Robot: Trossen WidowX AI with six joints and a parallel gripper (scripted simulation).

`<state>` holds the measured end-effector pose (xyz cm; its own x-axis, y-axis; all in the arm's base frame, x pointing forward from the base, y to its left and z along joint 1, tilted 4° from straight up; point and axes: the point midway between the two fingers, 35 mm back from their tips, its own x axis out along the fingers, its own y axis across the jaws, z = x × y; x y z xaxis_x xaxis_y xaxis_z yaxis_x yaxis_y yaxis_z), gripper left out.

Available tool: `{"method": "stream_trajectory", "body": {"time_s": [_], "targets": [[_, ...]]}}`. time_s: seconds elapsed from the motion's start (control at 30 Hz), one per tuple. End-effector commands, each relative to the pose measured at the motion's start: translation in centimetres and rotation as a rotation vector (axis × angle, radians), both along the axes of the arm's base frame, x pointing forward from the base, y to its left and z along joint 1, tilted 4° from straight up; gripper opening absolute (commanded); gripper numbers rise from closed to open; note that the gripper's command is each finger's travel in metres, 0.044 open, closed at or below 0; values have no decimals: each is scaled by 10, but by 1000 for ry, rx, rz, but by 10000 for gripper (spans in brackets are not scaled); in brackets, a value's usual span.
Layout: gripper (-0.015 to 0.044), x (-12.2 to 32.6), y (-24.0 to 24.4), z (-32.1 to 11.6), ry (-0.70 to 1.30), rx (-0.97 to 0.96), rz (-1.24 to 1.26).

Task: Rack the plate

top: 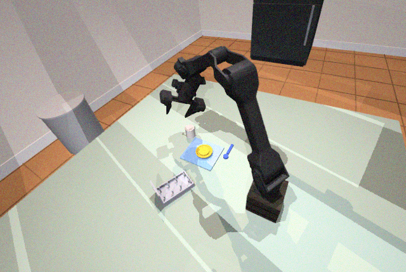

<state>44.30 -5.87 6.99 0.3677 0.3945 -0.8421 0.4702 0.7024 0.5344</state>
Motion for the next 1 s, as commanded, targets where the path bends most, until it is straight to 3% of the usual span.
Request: {"method": "stream_trajectory", "body": {"time_s": [0.0,0.8,0.97], "targets": [[400,-16,3,-13,23,-74,80],[400,-127,16,-73,183,-471,733],[400,-132,20,-75,195,-490,779]]}}
